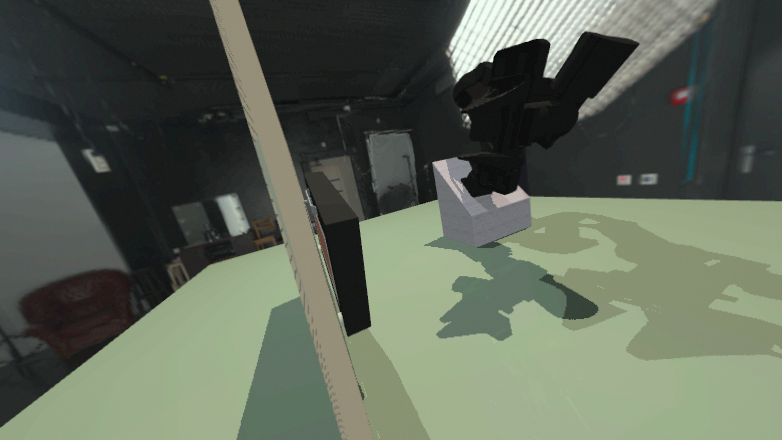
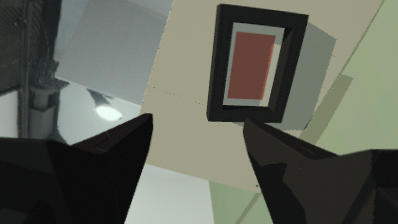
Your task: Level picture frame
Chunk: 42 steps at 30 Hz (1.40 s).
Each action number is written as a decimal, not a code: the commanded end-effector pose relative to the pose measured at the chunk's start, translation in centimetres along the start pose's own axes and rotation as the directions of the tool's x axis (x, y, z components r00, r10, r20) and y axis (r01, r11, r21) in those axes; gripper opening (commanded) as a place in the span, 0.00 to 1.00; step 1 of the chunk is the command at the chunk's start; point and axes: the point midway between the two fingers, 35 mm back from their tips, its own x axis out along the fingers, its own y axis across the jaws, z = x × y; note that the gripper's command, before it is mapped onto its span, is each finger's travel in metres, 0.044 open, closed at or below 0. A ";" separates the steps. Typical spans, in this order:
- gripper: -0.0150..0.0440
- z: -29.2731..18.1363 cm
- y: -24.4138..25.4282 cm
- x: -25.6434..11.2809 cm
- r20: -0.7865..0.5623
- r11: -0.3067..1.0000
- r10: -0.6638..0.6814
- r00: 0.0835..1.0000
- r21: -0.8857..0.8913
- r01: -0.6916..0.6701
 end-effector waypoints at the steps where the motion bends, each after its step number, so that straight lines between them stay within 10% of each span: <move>1: 0.69 0.1 0.1 0.0 0.006 1.000 0.005 1.000 0.008 -0.005; 31: 0.69 -0.1 0.0 0.1 0.000 1.000 0.000 1.000 0.000 0.000; 42: 0.69 -1.4 -3.0 5.6 0.000 1.000 0.011 1.000 0.003 -0.011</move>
